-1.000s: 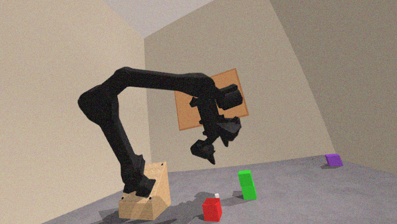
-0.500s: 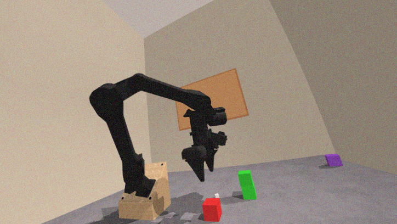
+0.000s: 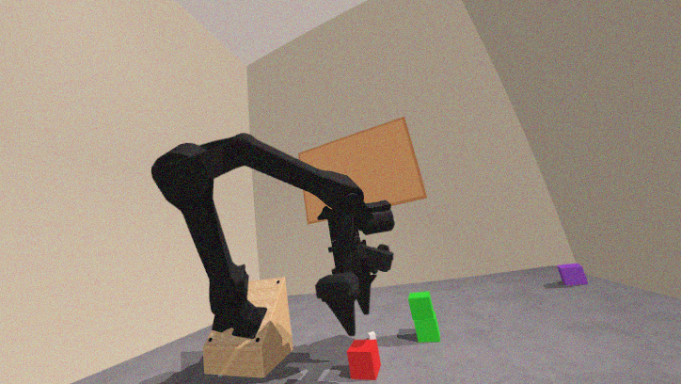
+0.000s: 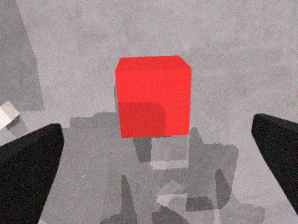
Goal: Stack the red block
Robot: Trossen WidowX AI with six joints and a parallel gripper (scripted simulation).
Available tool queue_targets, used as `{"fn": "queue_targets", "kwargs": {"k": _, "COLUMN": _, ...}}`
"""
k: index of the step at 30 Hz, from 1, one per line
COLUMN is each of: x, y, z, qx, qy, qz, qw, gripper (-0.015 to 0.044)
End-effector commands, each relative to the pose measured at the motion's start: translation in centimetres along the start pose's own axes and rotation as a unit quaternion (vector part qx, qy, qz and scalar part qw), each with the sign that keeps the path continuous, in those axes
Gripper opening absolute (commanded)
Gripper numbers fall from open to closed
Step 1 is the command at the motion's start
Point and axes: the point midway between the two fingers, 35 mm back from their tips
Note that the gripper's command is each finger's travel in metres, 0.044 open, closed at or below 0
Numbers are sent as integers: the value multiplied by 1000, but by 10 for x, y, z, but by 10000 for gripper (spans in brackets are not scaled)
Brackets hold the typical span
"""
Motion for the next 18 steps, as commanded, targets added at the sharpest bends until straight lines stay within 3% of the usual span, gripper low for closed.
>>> {"fn": "queue_targets", "kwargs": {"k": 1, "x": -1, "y": 3, "z": -21, "qx": 1, "qy": 5, "qz": 3, "qw": 1000, "gripper": 440}}
{"fn": "queue_targets", "kwargs": {"k": 18, "x": 1, "y": 2, "z": -38, "qx": 0, "qy": 4, "qz": 3, "qw": 1000, "gripper": 440}}
Point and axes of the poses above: the point midway between the two fingers, 35 mm back from their tips, its own z axis back along the fingers, its own x axis across the jaws, y = z × x, and after that the axes turned 7 degrees about z, right-handed
